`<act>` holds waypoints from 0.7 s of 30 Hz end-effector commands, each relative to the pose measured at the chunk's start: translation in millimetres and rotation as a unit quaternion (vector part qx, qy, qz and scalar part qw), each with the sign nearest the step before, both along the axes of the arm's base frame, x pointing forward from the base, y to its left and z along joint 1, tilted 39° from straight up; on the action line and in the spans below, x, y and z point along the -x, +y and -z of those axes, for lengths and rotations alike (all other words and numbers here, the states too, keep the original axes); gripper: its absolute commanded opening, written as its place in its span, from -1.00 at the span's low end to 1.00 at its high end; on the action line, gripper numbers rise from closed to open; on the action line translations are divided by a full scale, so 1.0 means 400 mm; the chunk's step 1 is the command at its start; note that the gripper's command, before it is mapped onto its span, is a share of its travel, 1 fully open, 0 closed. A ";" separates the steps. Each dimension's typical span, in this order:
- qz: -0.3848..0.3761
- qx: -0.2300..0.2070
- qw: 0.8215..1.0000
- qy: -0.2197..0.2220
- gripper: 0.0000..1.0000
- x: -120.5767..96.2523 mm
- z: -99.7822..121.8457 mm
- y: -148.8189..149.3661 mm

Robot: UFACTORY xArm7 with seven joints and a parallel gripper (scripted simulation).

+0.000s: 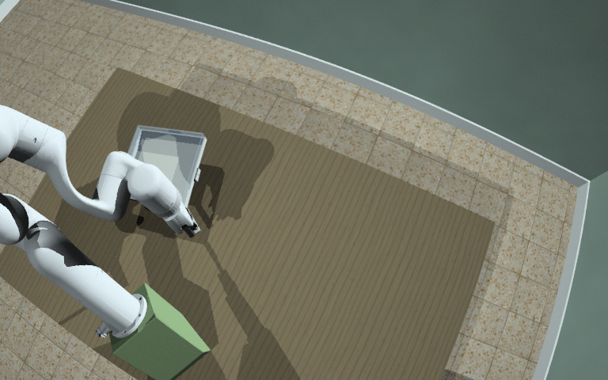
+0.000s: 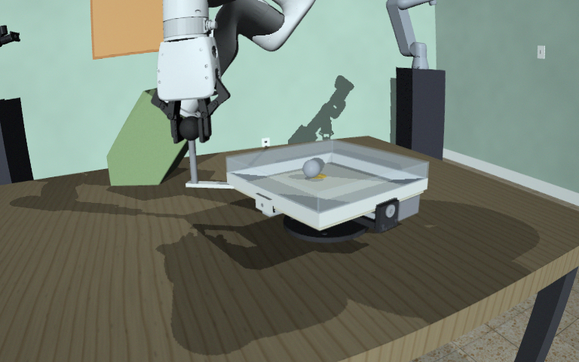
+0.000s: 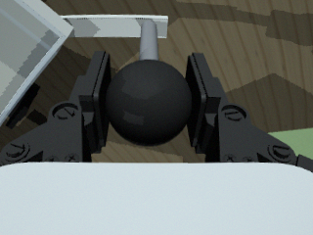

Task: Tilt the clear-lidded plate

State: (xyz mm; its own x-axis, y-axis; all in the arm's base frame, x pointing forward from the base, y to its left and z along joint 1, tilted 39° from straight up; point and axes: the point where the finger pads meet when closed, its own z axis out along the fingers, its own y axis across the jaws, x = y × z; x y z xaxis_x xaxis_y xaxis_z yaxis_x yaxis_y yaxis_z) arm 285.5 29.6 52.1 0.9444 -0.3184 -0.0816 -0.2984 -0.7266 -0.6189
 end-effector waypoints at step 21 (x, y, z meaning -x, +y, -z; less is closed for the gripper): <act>0.002 0.000 1.000 -0.001 -1.00 -0.004 0.002 -0.002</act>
